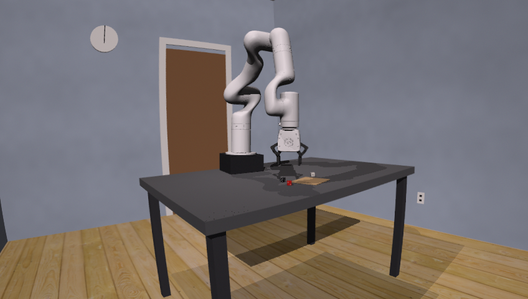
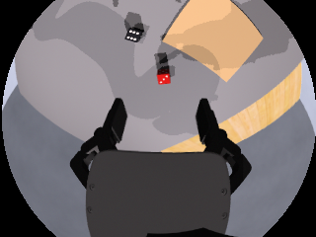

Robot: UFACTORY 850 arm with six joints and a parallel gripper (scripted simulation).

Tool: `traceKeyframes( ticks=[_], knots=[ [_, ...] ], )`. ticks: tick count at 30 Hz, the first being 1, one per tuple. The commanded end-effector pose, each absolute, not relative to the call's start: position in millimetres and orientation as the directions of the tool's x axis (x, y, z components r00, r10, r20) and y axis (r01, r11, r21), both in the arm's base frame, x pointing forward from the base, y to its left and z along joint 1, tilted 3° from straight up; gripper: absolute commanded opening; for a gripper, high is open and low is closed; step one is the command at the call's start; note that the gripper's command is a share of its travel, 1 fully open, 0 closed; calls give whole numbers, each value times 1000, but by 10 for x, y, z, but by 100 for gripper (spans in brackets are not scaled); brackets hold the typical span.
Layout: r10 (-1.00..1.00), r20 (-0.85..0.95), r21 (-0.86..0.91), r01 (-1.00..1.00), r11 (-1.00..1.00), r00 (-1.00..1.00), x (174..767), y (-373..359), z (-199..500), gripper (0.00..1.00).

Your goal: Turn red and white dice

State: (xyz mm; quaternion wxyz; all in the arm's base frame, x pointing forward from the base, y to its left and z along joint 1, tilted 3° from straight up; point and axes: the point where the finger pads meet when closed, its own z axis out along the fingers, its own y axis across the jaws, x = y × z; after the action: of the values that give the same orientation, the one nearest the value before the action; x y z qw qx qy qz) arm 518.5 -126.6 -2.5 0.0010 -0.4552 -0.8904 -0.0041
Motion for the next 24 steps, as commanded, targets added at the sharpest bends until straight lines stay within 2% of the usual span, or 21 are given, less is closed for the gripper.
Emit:
traceKeyframes(
  ticks=[1, 10, 11, 24],
  knots=[
    [746, 24, 37, 746, 665, -666, 5192, -1267, -33, 100],
    [728, 23, 37, 728, 684, -685, 5192, -1266, -38, 100],
    [728, 23, 37, 728, 684, -685, 5192, -1266, -38, 36],
    [728, 23, 37, 728, 684, -685, 5192, -1266, -38, 36]
  ],
)
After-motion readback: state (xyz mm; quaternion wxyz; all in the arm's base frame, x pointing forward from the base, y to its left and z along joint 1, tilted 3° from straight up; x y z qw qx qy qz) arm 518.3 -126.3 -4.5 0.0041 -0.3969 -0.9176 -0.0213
